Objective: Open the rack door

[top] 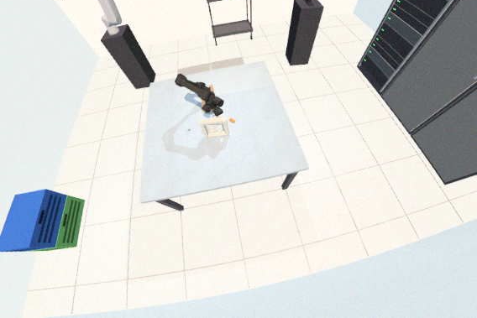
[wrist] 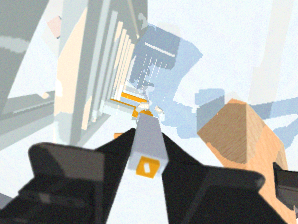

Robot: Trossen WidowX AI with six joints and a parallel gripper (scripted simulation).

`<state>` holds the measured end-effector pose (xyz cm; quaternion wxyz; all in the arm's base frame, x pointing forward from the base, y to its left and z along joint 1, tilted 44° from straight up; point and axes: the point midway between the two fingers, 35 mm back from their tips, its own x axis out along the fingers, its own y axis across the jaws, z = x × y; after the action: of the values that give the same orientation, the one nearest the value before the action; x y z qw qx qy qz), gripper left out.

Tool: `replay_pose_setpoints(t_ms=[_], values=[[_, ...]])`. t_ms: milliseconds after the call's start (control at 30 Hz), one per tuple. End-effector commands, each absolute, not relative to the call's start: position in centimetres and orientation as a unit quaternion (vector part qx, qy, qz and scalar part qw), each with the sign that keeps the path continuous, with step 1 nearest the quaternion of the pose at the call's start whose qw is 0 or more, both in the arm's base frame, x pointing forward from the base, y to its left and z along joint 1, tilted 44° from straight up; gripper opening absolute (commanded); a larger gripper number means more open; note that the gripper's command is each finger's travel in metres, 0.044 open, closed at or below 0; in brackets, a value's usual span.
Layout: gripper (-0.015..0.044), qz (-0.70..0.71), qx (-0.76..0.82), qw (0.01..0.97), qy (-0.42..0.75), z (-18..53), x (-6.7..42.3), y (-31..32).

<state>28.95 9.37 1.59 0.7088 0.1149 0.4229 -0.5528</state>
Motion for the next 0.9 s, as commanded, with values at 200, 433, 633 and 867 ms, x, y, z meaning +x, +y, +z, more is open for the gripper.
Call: replay_pose_setpoints(t_ms=[200,433,633,867], values=[[0.002,-0.506,0.041,0.718,0.475,2.7,27.4,8.0],[0.002,-0.476,-0.004,0.719,0.506,3.6,26.6,7.0],[0.002,-0.449,-0.042,0.718,0.53,4.4,26.1,6.1],[0.002,-0.417,-0.085,0.714,0.556,5.4,25.6,5.1]])
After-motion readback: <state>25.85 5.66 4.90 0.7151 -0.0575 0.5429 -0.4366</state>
